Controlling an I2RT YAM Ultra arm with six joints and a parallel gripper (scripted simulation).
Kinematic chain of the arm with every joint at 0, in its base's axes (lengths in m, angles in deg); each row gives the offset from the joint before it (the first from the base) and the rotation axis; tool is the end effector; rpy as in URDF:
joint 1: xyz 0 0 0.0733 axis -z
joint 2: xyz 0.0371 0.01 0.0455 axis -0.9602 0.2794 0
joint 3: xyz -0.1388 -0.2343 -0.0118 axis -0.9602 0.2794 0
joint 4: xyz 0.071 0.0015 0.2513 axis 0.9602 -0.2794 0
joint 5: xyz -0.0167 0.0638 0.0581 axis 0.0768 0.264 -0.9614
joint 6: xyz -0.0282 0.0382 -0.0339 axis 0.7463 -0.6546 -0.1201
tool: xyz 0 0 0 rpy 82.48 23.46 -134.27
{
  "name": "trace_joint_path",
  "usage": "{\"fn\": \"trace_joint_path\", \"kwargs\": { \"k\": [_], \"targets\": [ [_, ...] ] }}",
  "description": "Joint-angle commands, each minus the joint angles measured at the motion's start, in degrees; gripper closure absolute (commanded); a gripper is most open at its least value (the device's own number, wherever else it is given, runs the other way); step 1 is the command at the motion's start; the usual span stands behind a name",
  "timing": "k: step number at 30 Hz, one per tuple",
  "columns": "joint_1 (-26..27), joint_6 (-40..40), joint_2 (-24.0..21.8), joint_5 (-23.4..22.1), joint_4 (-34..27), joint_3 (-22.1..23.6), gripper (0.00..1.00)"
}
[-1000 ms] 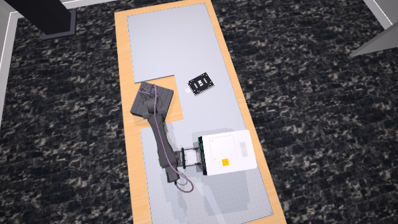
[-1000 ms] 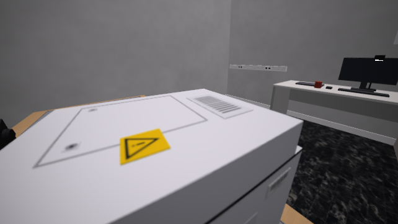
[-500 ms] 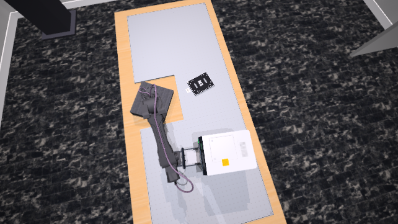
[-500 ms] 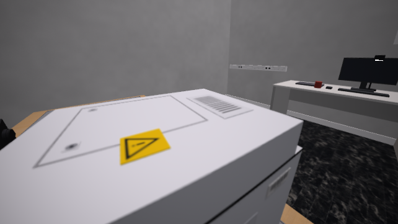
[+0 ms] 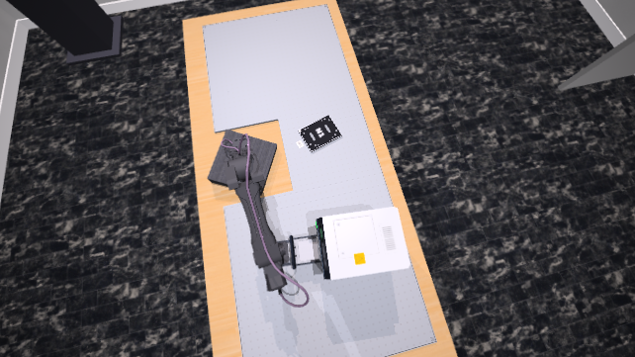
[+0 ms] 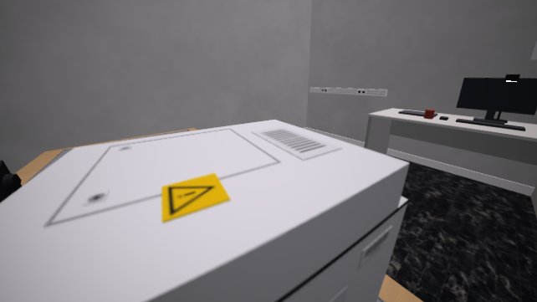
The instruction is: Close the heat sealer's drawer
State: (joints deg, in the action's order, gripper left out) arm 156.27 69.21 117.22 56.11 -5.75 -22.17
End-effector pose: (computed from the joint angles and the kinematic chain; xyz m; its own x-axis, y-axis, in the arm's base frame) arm 0.0576 -0.3842 0.2039 0.0692 0.9958 -0.0604 0.9864 -0.0593 0.1535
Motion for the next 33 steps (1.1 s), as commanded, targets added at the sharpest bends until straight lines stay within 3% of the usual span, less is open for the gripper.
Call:
{"fn": "trace_joint_path", "kwargs": {
  "k": [1,23,33],
  "targets": [
    [0.3,-0.4,0.9,0.2,-0.8,-1.9,0.55],
    [0.3,-0.4,0.9,0.2,-0.8,-1.9,0.55],
    [0.9,0.5,-2.0,0.1,-3.4,-3.8,0.55]
  ]
}}
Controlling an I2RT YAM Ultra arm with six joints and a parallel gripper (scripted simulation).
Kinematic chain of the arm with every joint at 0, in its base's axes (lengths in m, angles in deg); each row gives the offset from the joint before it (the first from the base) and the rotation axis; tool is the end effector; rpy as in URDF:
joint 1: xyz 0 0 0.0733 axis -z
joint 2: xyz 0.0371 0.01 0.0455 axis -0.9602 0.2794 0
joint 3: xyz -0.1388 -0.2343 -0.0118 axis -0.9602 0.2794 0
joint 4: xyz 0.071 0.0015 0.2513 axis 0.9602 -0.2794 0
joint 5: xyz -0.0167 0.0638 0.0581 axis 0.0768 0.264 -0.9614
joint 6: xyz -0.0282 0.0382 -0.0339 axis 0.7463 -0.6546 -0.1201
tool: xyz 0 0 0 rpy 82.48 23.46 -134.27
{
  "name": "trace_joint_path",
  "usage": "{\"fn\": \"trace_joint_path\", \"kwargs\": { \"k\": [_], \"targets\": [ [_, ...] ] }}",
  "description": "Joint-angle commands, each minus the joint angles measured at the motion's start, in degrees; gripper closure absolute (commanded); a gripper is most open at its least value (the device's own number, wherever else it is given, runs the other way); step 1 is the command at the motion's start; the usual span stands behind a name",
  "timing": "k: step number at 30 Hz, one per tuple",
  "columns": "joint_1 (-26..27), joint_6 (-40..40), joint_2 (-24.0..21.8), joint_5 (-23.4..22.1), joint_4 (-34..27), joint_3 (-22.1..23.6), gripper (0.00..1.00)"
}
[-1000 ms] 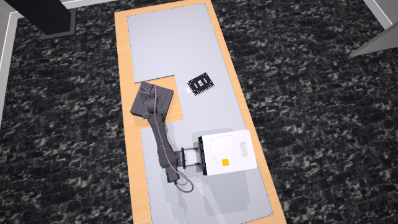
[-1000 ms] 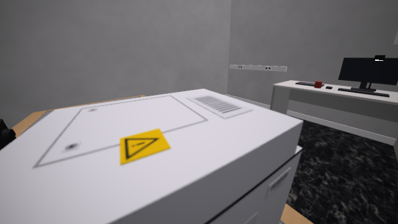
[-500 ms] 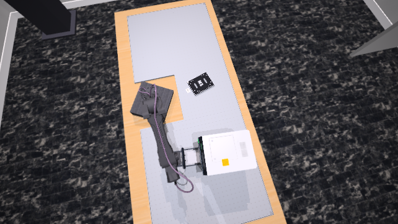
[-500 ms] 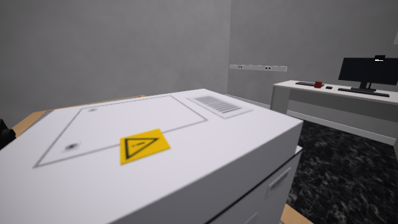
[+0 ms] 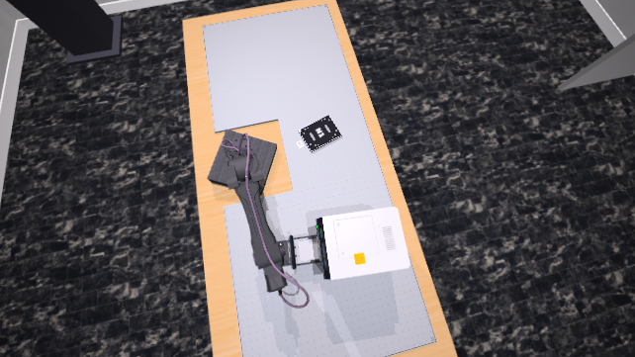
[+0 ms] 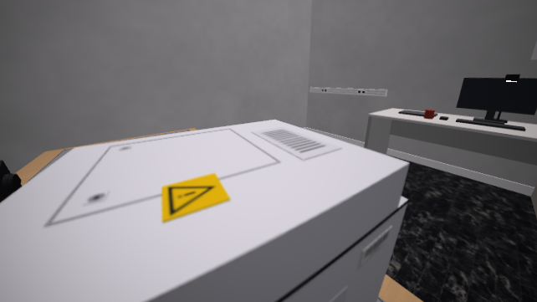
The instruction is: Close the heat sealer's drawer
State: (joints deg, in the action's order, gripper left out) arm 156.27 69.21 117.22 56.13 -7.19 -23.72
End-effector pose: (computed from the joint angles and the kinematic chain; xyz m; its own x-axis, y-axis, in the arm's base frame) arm 0.0577 -0.3855 0.2106 0.0693 0.9956 -0.0623 0.9864 -0.0590 0.1535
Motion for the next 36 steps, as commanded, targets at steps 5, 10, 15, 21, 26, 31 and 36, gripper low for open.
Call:
{"fn": "trace_joint_path", "kwargs": {
  "k": [5,10,15,21,26,31,36],
  "targets": [
    [1.1,0.7,-2.3,0.1,-3.6,-3.5,0.55],
    [1.3,0.9,-2.7,0.0,-5.4,-4.9,0.55],
    [1.4,1.0,-2.8,0.0,-6.4,-5.8,0.55],
    [1.6,1.2,-3.1,-0.1,-8.6,-7.7,0.55],
    [1.8,1.3,-3.2,-0.2,-10.4,-9.3,0.55],
    [1.9,1.5,-3.3,-0.2,-11.9,-10.7,0.55],
    [1.9,1.5,-3.2,-0.2,-12.0,-10.9,0.55]
  ]
}}
